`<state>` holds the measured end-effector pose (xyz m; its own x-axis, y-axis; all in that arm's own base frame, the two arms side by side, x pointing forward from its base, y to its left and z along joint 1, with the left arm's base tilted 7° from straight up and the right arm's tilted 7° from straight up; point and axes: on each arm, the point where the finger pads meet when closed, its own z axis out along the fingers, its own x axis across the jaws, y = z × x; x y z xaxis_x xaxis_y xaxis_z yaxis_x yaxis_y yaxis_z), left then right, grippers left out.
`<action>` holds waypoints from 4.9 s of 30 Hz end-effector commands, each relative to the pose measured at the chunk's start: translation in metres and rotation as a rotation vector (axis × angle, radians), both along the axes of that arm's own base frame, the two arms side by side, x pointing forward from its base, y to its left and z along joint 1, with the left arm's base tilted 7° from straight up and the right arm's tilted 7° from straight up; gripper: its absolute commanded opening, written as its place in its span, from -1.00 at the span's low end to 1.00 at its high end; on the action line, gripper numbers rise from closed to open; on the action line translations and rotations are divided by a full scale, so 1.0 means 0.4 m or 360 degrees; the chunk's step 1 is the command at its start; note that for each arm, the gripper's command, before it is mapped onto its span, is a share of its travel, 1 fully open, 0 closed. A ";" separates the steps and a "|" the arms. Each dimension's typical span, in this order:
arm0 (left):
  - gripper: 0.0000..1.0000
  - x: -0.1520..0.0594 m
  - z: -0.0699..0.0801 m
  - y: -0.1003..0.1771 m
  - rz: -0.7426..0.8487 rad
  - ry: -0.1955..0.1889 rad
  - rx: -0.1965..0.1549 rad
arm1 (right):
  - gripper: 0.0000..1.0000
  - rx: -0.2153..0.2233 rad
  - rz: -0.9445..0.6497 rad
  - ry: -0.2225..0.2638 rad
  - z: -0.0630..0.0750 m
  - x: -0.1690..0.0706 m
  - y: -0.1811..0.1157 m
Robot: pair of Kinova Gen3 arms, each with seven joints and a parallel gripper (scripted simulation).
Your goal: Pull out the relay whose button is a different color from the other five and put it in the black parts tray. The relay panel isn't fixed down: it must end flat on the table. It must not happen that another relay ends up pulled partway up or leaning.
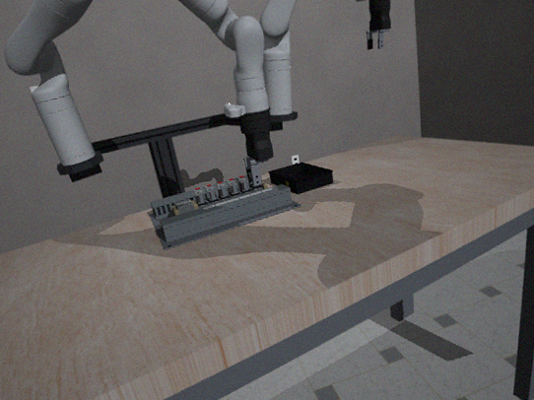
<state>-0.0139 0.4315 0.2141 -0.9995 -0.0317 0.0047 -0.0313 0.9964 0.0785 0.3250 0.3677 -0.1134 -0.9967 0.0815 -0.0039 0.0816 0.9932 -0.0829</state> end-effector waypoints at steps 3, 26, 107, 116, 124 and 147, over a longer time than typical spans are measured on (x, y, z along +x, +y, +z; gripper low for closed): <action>1.00 0.000 0.002 0.001 0.0000 0.0000 0.0003 | -1.00 0.0005 -0.0001 0.0020 0.003 0.002 0.002; 1.00 0.000 0.002 0.001 0.0000 0.0000 0.0003 | -1.00 0.0002 0.0002 -0.0015 0.003 0.000 0.003; 1.00 0.000 0.002 0.001 0.0000 0.0000 0.0003 | -1.00 -0.0015 0.0018 -0.0219 0.004 -0.009 0.003; 1.00 0.000 0.002 0.001 0.0000 0.0000 0.0003 | -1.00 -0.0014 0.0017 -0.0204 0.005 -0.010 0.003; 1.00 0.000 0.002 0.001 0.0000 0.0000 0.0003 | -1.00 -0.0008 0.0012 -0.0138 0.007 -0.010 0.004; 1.00 0.000 0.002 0.001 0.0000 0.0000 0.0003 | -1.00 -0.0008 0.0012 -0.0138 0.010 -0.010 0.004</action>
